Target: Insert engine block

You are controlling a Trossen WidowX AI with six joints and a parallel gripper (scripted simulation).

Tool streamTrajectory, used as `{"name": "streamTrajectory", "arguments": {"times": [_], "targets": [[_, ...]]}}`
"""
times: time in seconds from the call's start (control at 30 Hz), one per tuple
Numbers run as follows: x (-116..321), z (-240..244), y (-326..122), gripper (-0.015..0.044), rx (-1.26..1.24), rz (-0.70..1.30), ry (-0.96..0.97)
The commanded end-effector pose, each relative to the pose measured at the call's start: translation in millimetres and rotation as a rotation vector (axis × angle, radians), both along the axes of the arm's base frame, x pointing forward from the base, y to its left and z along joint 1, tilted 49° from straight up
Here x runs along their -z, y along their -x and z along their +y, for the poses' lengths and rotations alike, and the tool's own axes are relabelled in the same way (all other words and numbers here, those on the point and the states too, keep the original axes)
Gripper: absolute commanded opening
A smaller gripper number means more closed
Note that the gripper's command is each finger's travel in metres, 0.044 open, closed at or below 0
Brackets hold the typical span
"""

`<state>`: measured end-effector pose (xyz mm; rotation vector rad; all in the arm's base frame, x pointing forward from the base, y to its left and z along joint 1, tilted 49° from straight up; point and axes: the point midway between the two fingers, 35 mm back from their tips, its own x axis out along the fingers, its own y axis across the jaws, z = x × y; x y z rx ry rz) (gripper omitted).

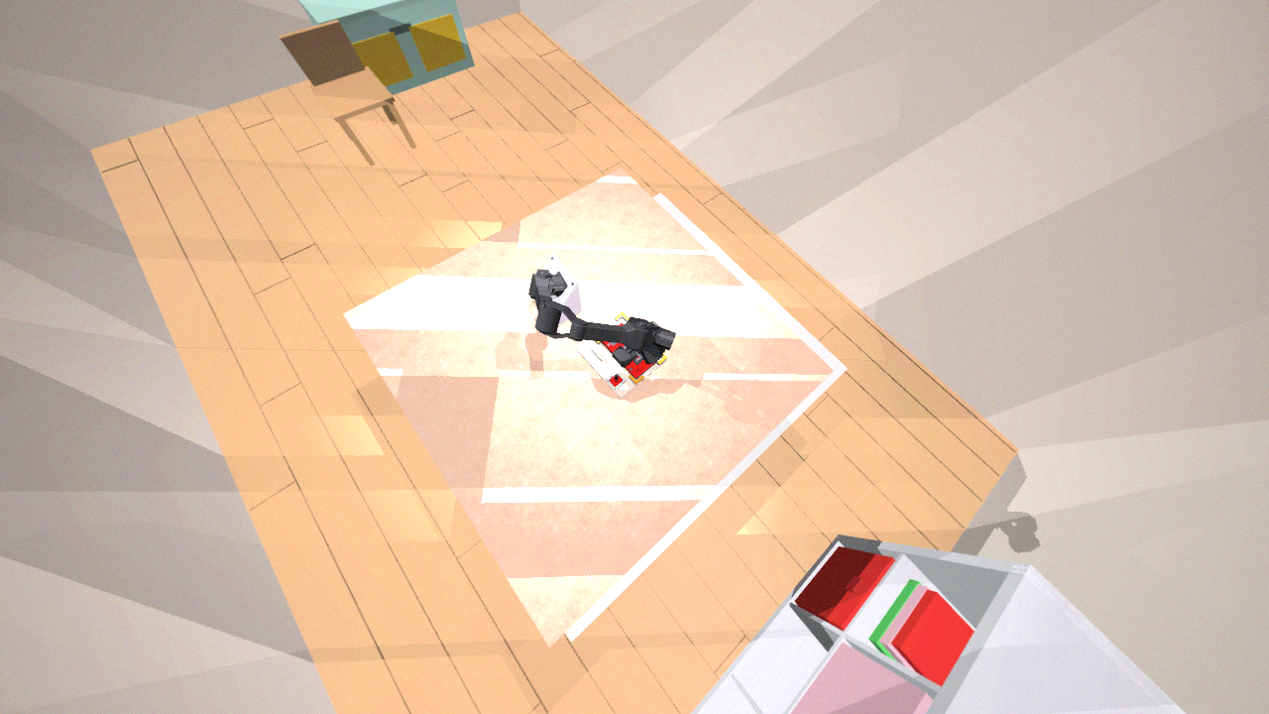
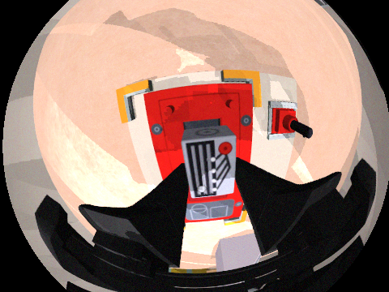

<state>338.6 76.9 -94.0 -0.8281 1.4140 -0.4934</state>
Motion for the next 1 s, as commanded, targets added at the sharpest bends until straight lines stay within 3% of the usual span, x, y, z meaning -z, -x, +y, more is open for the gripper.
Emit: {"name": "streamTrajectory", "arguments": {"times": [0.0, 0.97], "targets": [[0.4, 2.1, 0.3, 0.0158, -0.007, 0.004, -0.003], [2.2, 2.9, 0.3, 0.0158, -0.006, 0.004, -0.003]]}}
